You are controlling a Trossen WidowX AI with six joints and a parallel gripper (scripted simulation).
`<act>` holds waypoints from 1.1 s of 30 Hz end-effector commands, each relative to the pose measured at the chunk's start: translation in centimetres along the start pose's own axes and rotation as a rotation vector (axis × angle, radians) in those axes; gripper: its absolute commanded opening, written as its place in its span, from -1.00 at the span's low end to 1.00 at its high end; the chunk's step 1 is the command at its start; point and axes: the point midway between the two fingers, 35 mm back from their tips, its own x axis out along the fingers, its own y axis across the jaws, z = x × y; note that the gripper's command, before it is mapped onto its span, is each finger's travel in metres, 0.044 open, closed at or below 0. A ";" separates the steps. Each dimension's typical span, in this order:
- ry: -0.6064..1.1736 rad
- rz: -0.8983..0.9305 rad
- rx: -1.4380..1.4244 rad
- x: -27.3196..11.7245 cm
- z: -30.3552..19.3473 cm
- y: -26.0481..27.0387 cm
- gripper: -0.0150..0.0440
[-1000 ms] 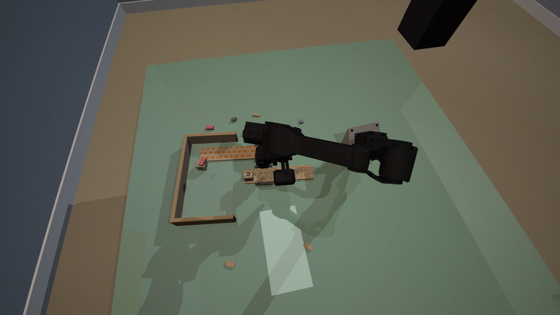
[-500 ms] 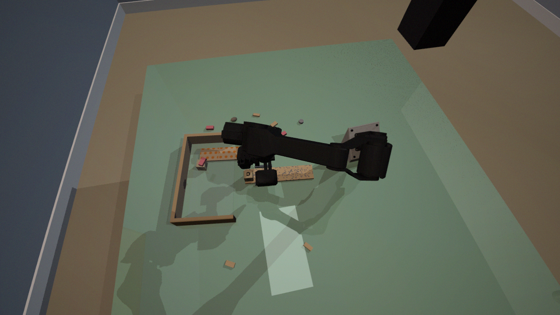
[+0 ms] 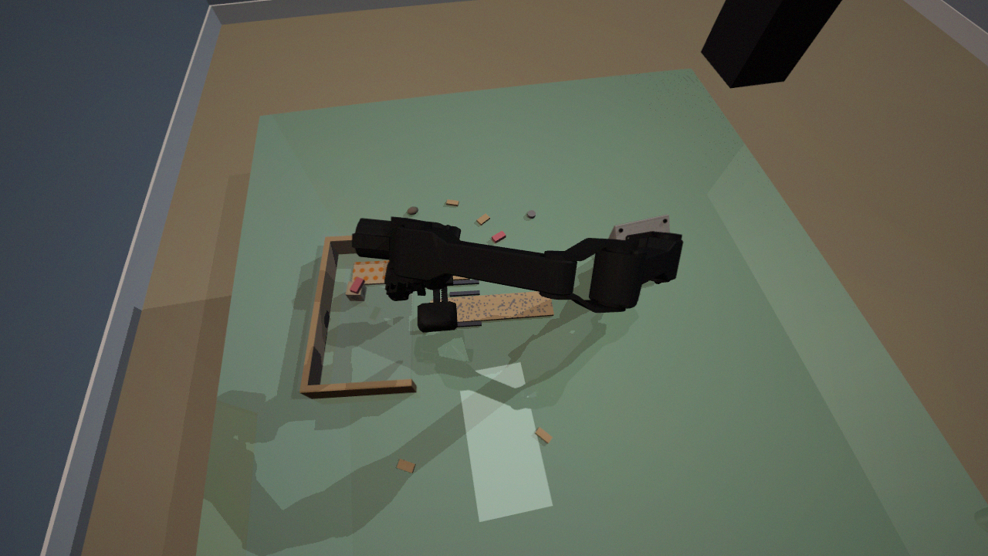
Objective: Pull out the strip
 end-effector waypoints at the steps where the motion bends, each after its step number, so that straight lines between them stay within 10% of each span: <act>1: 0.006 0.004 0.004 0.3 1.1 0.2 1.00; 9: 0.006 0.004 0.004 1.3 1.2 0.2 0.36; 33: 0.006 0.006 0.004 5.2 1.1 0.3 0.36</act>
